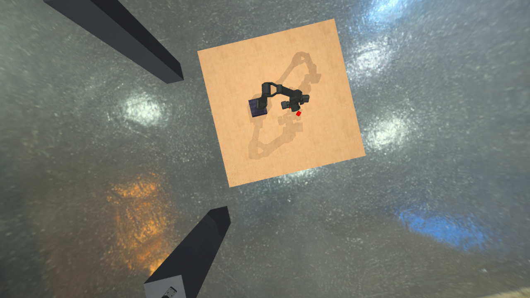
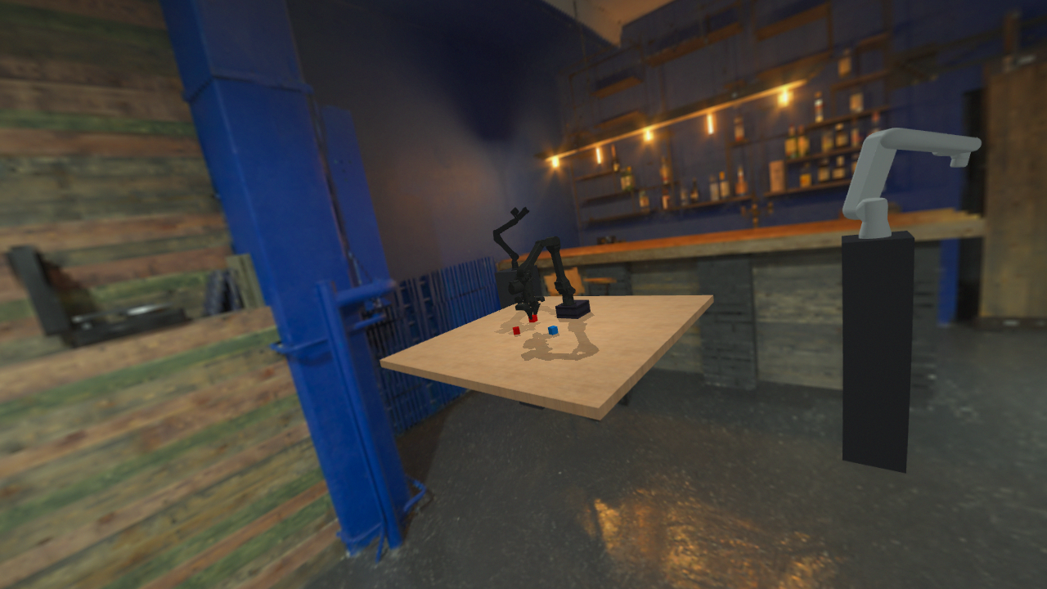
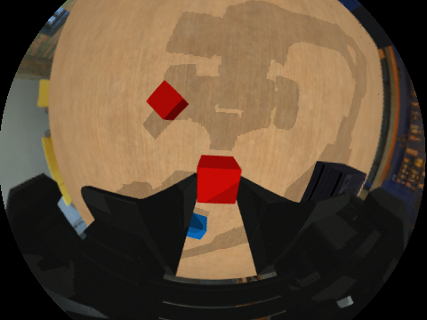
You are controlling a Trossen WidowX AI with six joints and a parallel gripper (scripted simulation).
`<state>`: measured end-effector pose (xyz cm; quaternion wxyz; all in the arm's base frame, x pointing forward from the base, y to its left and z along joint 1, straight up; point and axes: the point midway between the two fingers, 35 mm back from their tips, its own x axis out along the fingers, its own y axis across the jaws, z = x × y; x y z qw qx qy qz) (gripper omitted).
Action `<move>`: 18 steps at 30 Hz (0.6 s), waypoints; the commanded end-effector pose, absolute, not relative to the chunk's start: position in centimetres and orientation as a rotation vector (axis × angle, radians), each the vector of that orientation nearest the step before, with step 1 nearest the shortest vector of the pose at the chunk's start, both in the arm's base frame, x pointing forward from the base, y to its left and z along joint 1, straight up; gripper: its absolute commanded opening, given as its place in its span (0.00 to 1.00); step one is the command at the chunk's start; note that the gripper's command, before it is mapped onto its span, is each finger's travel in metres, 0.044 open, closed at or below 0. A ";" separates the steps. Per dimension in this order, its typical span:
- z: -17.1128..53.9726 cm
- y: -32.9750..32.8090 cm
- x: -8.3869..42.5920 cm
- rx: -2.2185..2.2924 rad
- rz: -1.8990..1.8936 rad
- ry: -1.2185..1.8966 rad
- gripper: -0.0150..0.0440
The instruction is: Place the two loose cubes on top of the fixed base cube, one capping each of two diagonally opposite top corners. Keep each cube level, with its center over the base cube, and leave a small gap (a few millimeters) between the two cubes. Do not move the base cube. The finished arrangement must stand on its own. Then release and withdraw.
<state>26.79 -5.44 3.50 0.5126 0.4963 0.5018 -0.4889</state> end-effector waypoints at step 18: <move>9.5 -5.4 26.2 1.195 -1.177 1.198 0.43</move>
